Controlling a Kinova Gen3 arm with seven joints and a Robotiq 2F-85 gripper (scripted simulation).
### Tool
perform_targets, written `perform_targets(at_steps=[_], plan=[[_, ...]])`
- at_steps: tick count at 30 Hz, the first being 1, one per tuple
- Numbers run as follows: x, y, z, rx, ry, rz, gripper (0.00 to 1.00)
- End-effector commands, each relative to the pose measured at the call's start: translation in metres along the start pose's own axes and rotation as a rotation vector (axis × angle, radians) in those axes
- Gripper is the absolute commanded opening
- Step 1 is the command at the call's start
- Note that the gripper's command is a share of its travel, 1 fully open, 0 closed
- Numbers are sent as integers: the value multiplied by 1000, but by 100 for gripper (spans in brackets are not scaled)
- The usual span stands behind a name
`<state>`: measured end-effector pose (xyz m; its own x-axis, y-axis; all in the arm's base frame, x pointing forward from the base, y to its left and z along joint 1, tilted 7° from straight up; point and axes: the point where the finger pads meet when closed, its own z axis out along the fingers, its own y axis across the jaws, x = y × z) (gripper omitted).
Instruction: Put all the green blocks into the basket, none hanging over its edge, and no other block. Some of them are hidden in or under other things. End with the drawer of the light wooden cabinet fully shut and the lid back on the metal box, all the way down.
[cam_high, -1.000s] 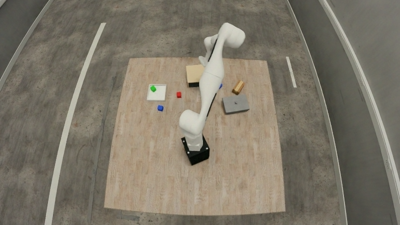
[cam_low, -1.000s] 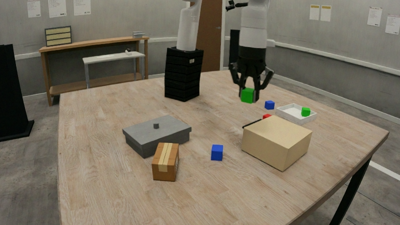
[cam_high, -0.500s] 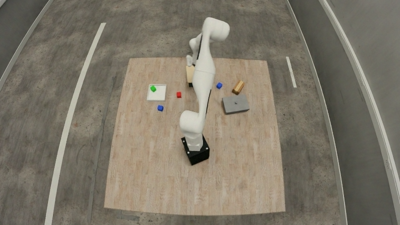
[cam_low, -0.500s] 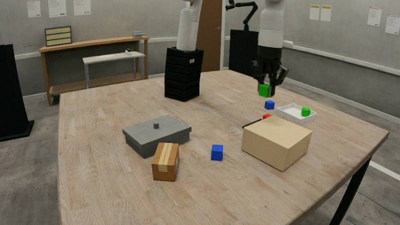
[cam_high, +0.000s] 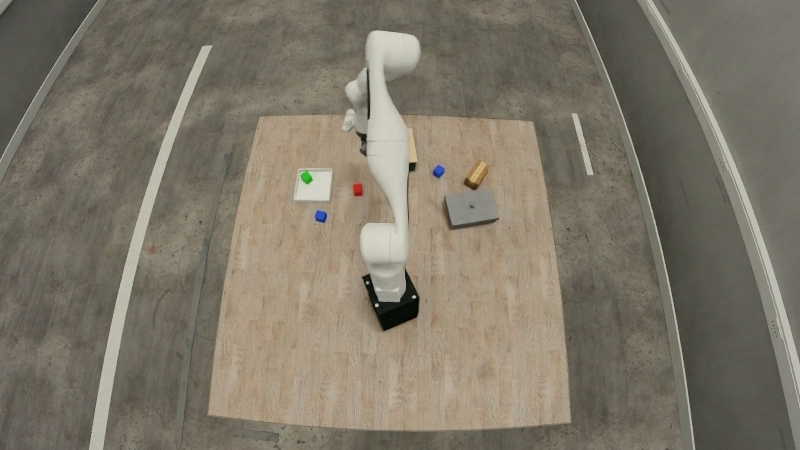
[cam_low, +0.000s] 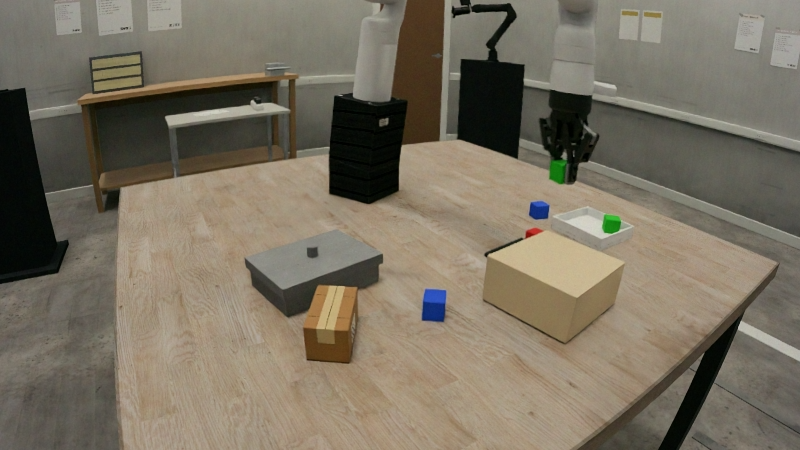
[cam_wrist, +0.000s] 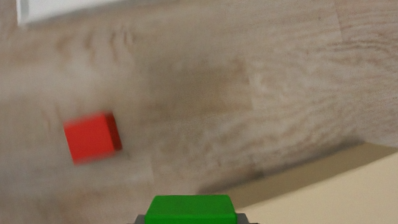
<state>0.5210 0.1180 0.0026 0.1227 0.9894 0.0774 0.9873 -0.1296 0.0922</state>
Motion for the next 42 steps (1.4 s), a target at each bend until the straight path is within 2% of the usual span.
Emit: perform_targets(at_steps=[1,6,8,16,23,35,42], plan=[[27,-7,-1,-10,-7,93,10],[62,-19,0,-10,-6,208,10],[62,-19,0,-10,-6,208,10],[111,-35,0,-11,-5,372,10],[145,-46,1,-11,-4,484,10],[175,-56,1,-11,-4,584,10],[182,-59,1,-11,-4,608,10]])
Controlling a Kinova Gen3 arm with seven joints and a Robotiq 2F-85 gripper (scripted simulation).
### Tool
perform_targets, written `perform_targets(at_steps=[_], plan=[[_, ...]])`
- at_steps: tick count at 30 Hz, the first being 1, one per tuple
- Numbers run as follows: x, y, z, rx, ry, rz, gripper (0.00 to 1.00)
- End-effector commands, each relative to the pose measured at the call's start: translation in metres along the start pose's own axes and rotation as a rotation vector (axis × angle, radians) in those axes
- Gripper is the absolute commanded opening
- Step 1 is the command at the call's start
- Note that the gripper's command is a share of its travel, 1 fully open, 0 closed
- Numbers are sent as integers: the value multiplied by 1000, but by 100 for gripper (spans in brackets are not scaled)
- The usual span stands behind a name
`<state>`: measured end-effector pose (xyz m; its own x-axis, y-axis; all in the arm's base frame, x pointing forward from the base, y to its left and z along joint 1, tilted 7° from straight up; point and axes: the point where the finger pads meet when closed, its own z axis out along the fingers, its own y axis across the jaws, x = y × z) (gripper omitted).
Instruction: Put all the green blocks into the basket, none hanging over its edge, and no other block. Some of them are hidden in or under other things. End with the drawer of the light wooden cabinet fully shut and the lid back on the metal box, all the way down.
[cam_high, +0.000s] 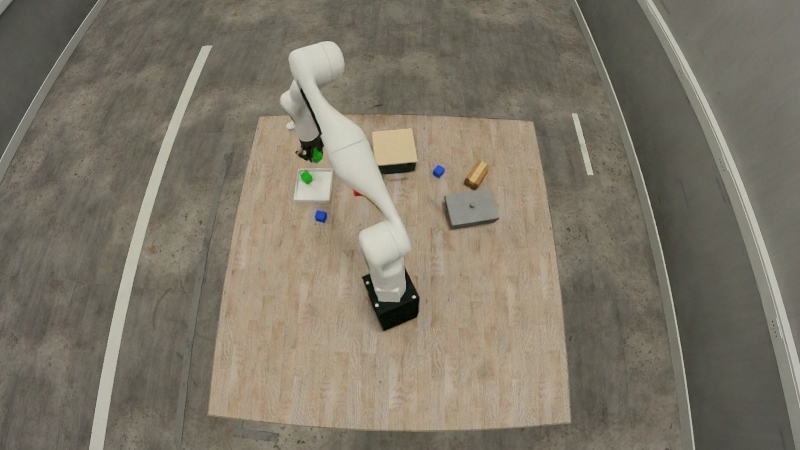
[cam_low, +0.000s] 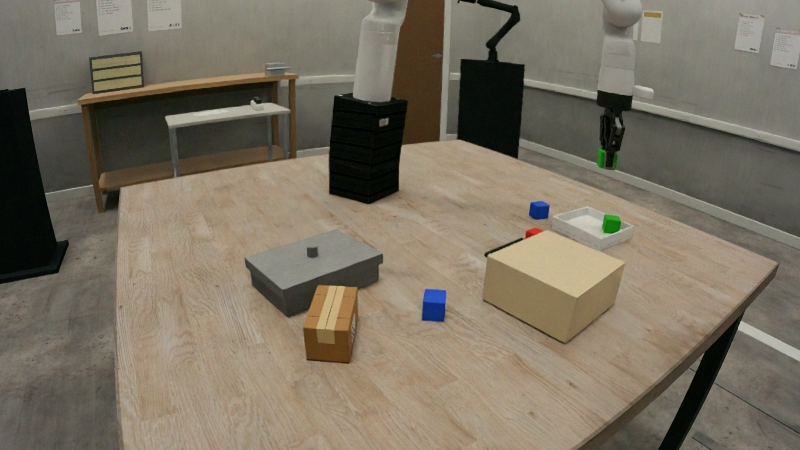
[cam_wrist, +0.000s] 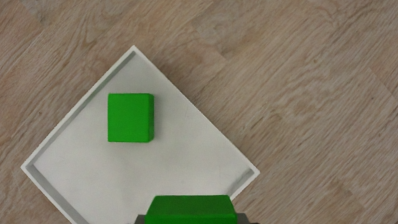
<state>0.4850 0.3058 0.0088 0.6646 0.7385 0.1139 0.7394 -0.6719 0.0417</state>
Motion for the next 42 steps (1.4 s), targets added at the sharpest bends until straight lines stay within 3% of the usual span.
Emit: perform_targets(at_steps=[1,25,42], plan=[[1,0,-1,-1,2,4,10],[3,-3,0,-1,2,14,10],[3,-3,12,-2,0,15,10]])
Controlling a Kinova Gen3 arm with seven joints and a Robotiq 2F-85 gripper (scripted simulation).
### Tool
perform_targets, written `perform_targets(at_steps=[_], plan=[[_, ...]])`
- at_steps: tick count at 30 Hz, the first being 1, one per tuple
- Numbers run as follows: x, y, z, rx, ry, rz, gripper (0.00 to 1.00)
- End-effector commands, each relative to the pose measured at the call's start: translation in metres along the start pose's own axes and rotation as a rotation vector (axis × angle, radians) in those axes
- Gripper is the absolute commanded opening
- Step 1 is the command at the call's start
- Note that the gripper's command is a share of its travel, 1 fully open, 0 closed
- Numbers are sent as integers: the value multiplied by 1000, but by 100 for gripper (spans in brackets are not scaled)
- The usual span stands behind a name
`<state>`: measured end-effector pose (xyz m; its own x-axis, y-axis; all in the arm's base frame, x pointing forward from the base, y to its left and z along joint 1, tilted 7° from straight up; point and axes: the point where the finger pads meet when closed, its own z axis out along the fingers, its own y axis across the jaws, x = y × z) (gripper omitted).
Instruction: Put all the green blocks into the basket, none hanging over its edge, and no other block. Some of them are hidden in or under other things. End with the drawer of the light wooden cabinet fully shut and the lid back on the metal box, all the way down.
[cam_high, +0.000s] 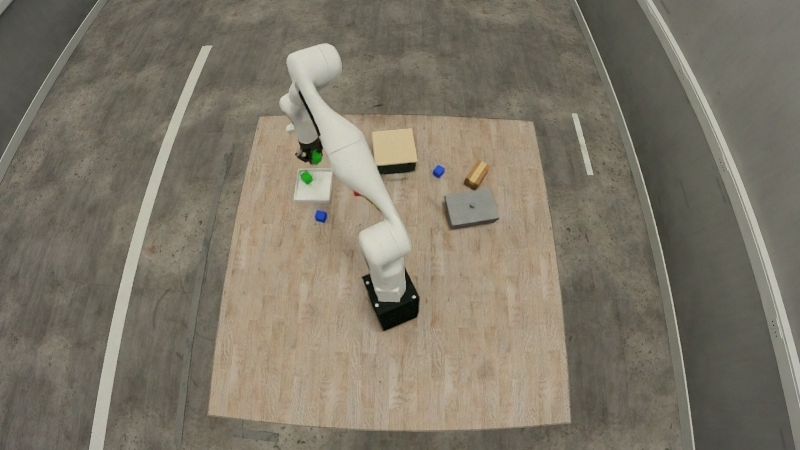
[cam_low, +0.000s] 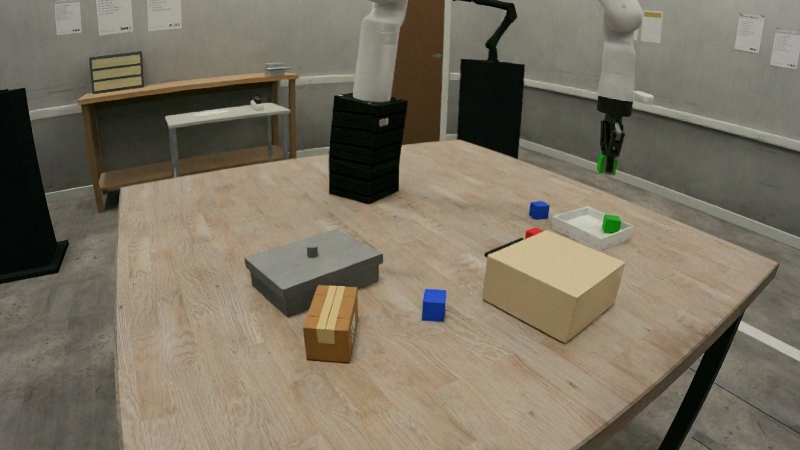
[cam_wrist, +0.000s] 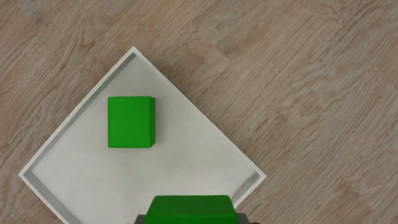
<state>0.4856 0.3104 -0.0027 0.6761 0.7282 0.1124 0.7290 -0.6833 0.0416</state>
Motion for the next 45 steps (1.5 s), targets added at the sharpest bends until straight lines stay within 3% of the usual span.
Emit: perform_targets(at_steps=[1,26,45], plan=[[1,0,2,-1,2,0,10],[1,1,42,-1,2,0,10],[2,1,84,-1,2,0,10]])
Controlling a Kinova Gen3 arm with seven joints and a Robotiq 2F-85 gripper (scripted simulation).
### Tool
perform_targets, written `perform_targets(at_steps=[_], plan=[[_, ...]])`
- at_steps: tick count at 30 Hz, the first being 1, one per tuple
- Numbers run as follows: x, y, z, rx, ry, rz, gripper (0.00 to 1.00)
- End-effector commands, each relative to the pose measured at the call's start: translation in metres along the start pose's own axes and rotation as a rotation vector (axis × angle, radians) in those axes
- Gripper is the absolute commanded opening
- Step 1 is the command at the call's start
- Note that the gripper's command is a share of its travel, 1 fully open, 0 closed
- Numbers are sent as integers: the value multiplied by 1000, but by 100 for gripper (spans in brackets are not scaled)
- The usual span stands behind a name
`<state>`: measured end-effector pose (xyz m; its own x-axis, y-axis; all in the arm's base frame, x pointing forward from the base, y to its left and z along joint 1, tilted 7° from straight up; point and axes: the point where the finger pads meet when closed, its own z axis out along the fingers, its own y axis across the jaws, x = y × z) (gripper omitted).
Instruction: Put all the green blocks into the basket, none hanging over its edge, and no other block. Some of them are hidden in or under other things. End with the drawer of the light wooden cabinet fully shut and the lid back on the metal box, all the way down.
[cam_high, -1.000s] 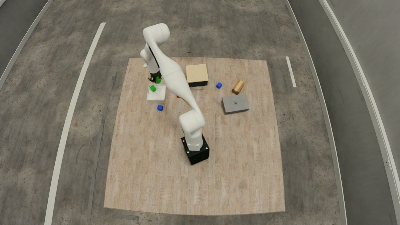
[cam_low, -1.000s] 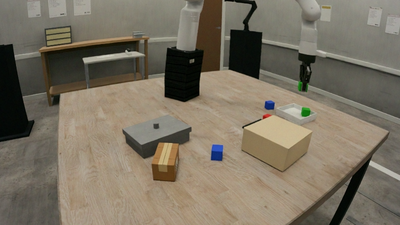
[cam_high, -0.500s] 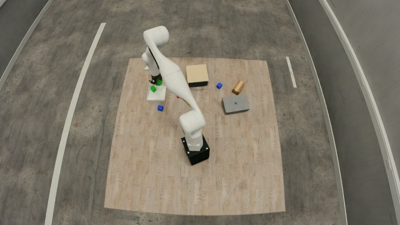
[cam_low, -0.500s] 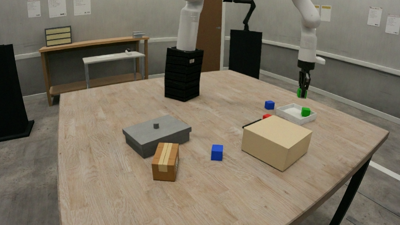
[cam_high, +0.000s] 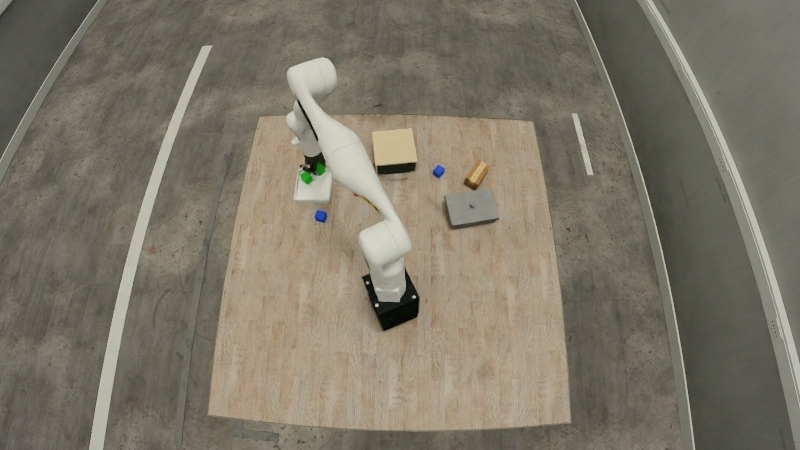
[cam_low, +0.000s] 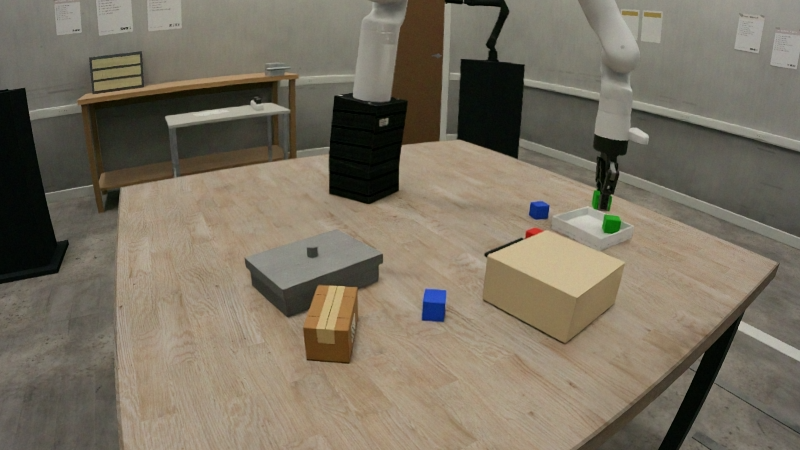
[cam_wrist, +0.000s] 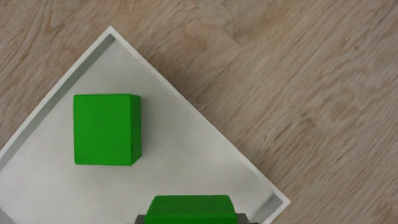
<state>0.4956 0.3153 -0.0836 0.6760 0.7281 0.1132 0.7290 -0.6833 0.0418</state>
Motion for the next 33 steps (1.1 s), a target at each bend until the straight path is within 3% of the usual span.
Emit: perform_targets(at_steps=[1,13,33], plan=[[1,0,5,0,1,0,10],[1,0,31,0,1,0,10],[1,1,55,0,1,0,10]])
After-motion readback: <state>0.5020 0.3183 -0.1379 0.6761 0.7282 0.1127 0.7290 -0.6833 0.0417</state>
